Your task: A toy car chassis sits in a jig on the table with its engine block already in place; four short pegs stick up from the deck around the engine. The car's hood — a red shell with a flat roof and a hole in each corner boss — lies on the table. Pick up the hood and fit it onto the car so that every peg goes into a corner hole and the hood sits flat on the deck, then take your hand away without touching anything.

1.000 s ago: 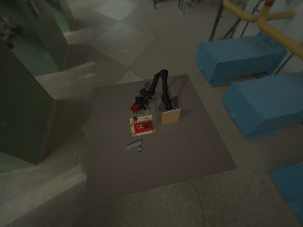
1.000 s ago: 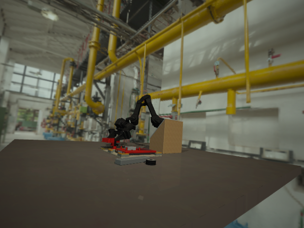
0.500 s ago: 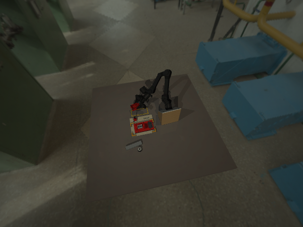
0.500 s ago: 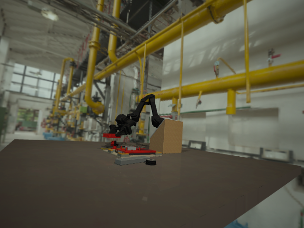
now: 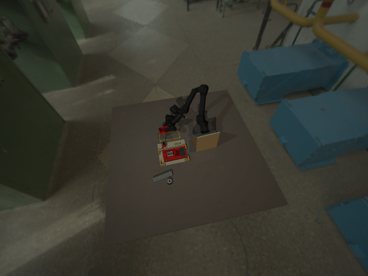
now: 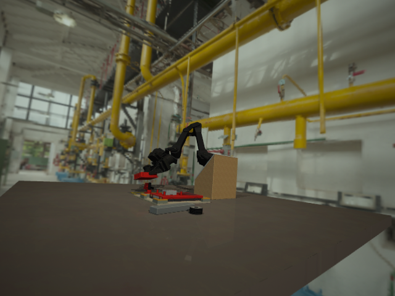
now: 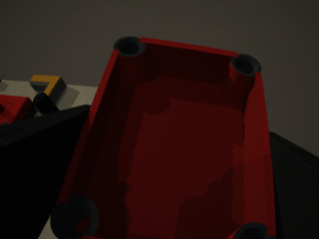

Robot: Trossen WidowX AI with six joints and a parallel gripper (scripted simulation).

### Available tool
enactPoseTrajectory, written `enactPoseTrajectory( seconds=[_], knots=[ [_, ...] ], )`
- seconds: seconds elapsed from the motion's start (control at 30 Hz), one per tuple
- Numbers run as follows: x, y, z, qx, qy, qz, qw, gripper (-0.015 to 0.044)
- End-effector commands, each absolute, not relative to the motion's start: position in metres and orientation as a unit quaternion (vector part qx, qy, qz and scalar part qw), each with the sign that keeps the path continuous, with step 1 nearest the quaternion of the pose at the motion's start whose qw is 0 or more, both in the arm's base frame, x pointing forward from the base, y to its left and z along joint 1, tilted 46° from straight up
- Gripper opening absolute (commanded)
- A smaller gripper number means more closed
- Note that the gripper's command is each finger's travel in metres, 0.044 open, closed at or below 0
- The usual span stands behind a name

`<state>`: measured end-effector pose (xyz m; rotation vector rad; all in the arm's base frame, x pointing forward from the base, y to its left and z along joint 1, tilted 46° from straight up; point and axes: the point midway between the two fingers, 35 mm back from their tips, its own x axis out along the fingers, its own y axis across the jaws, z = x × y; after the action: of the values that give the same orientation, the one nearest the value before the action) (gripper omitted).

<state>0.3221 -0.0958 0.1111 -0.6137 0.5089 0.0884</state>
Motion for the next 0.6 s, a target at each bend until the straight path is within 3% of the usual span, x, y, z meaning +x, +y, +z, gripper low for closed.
enactPoseTrajectory(
  seconds=[0.0, 0.57],
  knots=[
    [0.3225, -0.0963, 0.1112, -0.242, 0.25, 0.027, 0.937, 0.0],
    [0.3226, -0.0966, 0.1111, -0.024, 0.249, -0.03, 0.968, 0.0]
  ],
)
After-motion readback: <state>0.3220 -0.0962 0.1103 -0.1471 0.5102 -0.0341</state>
